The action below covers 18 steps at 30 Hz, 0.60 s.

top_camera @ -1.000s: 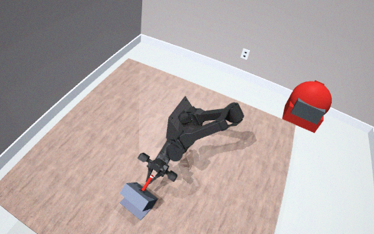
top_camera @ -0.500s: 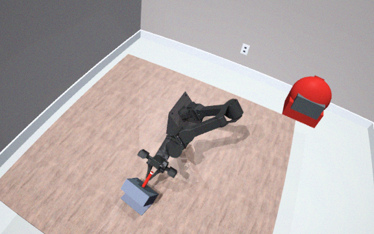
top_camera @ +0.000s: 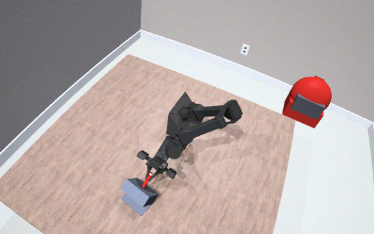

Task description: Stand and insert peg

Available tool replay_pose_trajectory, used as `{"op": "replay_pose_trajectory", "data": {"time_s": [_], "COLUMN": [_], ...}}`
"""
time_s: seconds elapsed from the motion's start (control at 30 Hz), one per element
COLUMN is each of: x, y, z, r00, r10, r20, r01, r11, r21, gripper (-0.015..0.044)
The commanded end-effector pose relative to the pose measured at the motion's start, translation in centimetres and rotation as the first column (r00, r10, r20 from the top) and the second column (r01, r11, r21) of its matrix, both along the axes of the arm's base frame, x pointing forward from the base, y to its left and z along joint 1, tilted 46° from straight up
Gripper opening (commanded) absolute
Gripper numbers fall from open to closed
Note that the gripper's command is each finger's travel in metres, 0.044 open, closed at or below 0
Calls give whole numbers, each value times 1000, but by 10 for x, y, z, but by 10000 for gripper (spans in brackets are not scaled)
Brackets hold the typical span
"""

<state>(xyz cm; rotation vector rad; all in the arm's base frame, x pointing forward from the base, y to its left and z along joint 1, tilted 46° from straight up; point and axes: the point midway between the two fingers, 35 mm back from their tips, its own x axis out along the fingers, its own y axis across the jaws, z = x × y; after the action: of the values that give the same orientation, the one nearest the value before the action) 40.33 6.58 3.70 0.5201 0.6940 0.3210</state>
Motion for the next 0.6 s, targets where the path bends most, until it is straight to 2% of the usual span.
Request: {"op": "replay_pose_trajectory", "data": {"time_s": [0.0, 0.57], "x": [3, 8], "y": [0, 3], "z": [-3, -8], "r00": [1000, 1000], "r10": [-8, -8], "r20": [-3, -3], "r01": [8, 8], "r11": [1000, 1000], "r21": [-1, -1], "gripper": [0, 0]}}
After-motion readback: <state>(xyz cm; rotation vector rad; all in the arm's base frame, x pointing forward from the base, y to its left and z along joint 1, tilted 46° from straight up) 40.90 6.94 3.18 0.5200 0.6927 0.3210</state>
